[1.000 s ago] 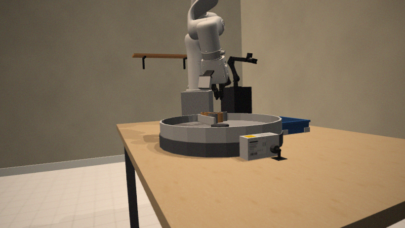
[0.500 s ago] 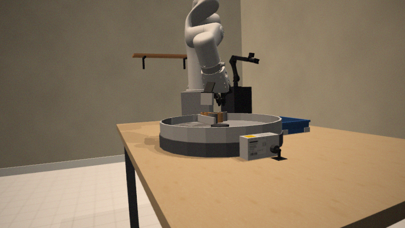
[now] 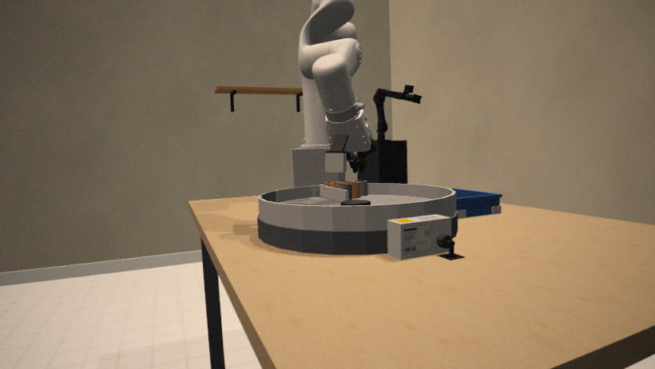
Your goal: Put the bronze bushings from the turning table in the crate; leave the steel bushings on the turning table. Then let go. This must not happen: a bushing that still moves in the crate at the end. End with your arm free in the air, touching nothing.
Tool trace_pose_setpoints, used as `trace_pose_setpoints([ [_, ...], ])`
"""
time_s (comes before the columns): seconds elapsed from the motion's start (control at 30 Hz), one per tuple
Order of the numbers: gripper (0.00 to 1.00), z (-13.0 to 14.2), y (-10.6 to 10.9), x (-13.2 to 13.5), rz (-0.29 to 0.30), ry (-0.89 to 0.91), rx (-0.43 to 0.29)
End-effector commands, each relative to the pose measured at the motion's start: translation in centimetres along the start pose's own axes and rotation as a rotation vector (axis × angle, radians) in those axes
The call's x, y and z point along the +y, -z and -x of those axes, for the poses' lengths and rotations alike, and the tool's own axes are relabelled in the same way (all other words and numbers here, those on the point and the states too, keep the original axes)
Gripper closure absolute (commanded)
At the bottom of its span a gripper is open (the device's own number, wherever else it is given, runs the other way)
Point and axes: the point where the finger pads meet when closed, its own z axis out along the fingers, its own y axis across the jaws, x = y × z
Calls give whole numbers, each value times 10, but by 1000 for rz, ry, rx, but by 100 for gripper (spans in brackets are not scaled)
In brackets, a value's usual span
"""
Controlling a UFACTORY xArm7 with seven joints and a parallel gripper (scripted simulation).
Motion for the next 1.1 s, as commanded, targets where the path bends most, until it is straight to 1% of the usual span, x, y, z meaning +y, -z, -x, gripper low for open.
trace_pose_setpoints([
  [0.0,89,-11,-11,0,-1,1,2],
  [0.13,89,-13,-15,0,-1,1,2],
  [0.67,89,-15,-16,0,-1,1,2],
  [0.87,89,-21,-23,0,-1,1,2],
  [1.07,89,-21,-24,0,-1,1,2],
])
